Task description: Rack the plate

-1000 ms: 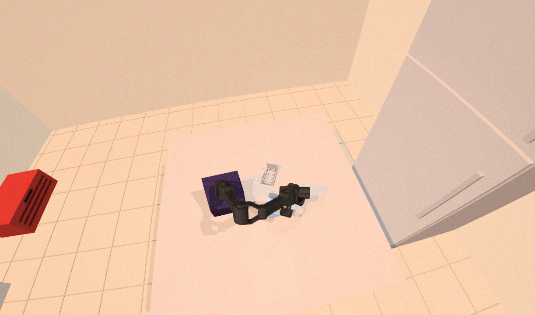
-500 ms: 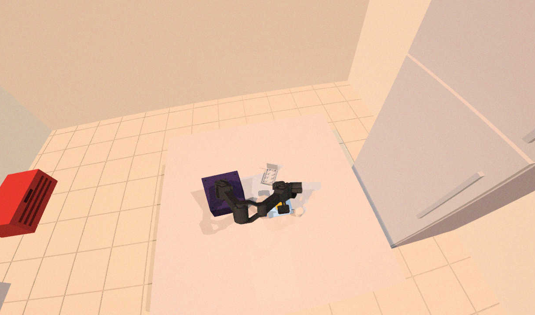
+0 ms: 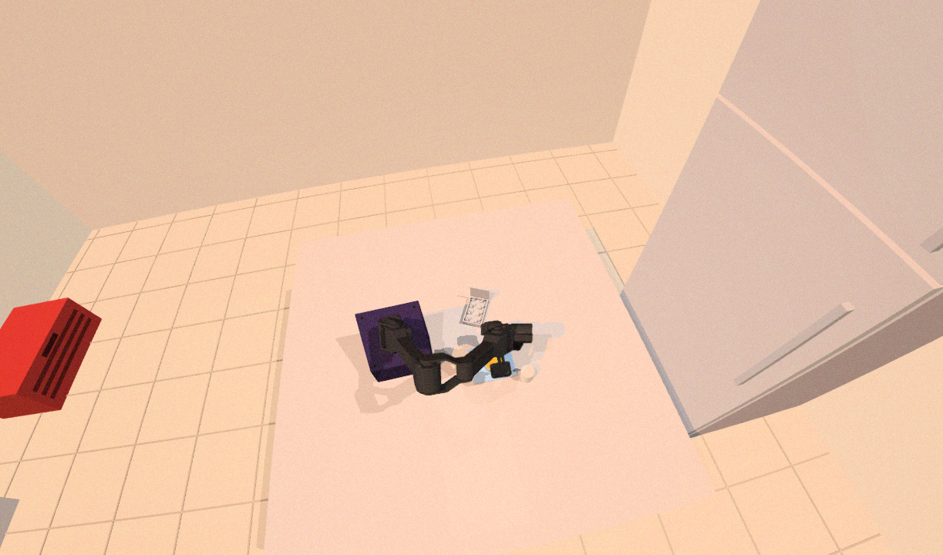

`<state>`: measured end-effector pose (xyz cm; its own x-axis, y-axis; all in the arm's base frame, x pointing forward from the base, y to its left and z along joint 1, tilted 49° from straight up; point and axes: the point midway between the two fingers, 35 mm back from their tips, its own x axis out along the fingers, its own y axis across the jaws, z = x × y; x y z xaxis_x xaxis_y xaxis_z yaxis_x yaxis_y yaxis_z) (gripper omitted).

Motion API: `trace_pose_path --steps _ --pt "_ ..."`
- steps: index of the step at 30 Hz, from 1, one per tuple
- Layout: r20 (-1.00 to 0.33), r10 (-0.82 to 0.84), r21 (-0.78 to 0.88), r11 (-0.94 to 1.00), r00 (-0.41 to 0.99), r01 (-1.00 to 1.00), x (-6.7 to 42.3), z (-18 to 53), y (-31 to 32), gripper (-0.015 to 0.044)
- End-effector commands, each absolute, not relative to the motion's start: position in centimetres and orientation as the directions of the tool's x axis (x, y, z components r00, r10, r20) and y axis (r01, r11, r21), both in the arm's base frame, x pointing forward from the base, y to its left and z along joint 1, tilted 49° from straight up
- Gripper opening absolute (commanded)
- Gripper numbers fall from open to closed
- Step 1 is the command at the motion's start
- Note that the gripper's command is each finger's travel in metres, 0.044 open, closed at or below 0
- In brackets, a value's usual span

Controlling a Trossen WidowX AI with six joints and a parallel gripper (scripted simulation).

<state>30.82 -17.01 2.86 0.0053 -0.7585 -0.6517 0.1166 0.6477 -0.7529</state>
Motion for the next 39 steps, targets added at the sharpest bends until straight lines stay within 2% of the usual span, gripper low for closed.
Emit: trace_pose_path --steps 1,26,28,35,39 --pt "-0.655 -0.756 -0.751 0.651 0.000 0.110 30.7 2.3 -17.6 0.0400" --pt "-0.652 -0.759 -0.754 0.648 0.001 0.109 30.5 -0.2 -20.5 0.0400" --pt "-0.652 -0.759 -0.754 0.648 0.001 0.109 30.5 -0.2 -20.5 0.0348" --pt "-0.652 -0.759 -0.754 0.648 0.001 0.109 30.5 -0.2 -20.5 0.0346" --pt "-0.652 -0.759 -0.754 0.648 0.001 0.109 30.5 -0.2 -20.5 0.0319"
